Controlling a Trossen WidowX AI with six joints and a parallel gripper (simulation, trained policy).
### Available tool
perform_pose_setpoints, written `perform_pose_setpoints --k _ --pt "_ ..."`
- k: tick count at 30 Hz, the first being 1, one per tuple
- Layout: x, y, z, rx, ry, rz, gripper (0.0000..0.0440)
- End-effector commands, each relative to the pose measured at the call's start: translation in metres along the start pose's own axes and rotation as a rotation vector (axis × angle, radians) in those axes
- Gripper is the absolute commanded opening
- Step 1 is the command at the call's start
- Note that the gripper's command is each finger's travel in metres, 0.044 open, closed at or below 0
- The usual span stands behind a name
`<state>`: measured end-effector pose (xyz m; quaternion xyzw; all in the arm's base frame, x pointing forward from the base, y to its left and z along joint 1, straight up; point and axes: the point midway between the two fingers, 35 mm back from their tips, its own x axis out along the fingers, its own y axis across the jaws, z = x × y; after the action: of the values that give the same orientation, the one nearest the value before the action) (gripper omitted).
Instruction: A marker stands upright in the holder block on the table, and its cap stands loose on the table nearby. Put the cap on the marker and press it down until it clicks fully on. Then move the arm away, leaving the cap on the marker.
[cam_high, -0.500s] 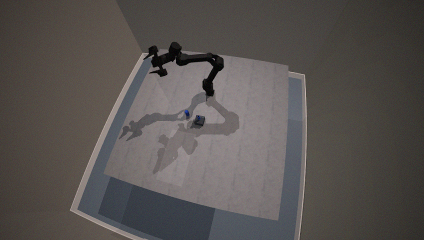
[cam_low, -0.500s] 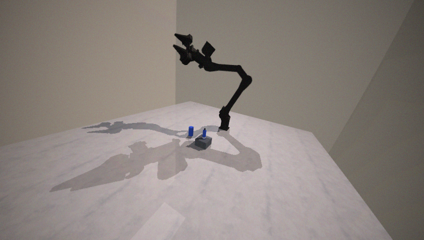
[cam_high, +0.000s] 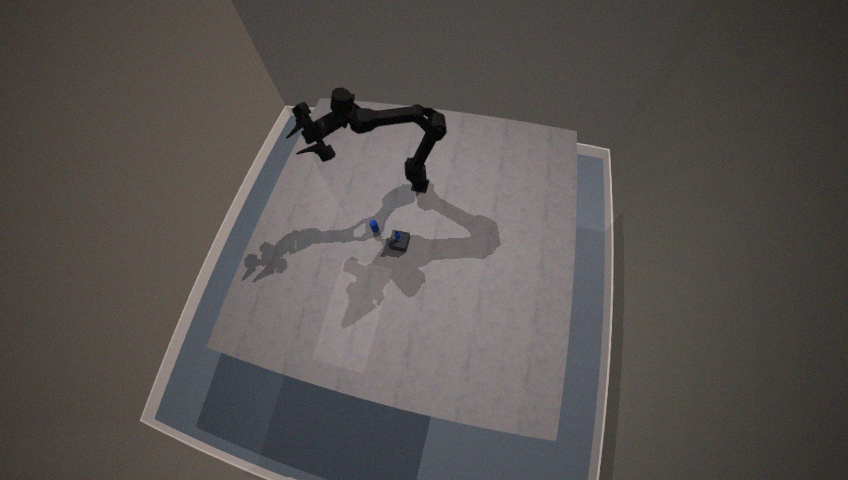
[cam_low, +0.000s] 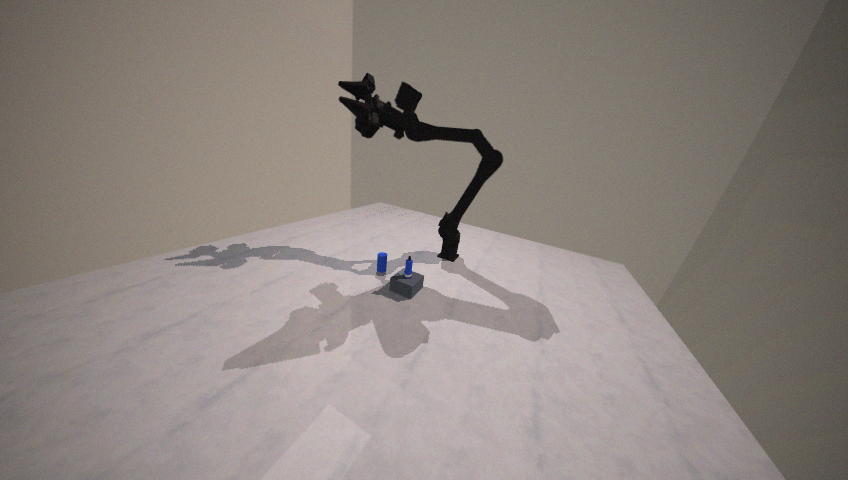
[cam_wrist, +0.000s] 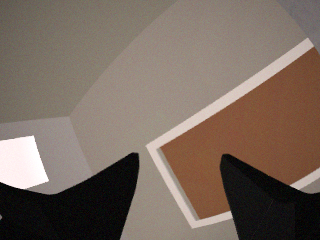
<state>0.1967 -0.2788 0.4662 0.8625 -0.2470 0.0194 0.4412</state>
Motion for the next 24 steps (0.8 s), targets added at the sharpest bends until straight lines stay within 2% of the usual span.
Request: perform_pose_setpoints --k 1,24 --pt "0.004 -0.005 0.003 0.007 -0.009 -0.030 0.0255" --pt "0.025 -0.058 0.024 0.069 -0.103 -0.251 0.0299"
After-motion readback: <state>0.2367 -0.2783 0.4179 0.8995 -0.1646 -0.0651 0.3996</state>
